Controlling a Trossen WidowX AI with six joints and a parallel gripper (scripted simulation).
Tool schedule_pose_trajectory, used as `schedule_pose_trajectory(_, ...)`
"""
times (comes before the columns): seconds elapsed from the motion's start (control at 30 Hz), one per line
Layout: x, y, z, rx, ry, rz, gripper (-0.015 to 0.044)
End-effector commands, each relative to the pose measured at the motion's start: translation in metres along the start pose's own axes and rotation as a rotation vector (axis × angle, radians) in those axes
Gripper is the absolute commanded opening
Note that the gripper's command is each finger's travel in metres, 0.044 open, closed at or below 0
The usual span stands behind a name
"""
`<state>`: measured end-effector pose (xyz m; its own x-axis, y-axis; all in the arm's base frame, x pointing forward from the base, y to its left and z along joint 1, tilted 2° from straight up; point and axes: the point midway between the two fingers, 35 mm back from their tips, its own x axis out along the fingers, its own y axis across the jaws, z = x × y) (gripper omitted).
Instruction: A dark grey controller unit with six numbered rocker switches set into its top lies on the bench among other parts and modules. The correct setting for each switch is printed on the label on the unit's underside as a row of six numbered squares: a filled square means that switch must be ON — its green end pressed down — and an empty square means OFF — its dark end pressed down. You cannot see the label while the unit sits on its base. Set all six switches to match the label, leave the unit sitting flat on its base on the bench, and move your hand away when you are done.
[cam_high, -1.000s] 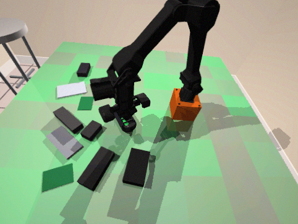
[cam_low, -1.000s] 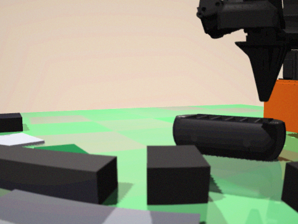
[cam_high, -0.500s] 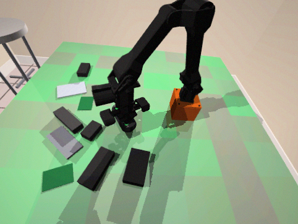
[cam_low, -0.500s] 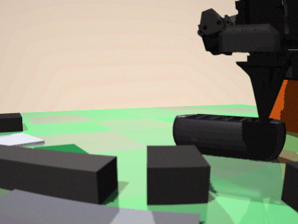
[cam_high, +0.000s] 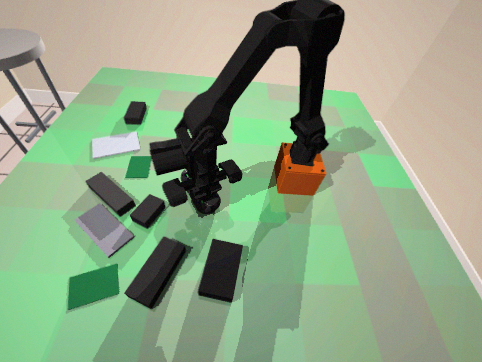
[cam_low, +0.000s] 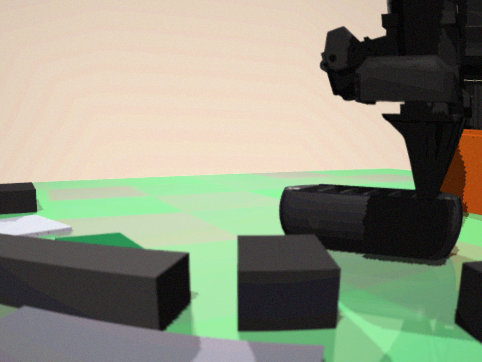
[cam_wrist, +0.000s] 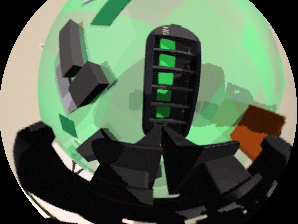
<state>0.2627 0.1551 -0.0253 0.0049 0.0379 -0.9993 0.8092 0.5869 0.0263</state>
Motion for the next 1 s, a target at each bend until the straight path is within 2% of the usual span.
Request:
schedule_pose_trajectory(0.0,-0.002,0.0,0.0,0.0,0.0,0.0,0.0)
schedule_pose_trajectory(0.17,-0.044,0.001,0.0,0.006,-0.003,0.002,0.0)
schedule_pose_trajectory(0.37,-0.044,0.0,0.002,0.006,-0.003,0.002,0.0)
schedule_pose_trajectory(0.53,-0.044,-0.02,0.039,0.006,-0.006,0.001,0.0)
schedule_pose_trajectory(0.97,-0.032,-0.02,0.041,0.006,-0.006,0.001,0.0)
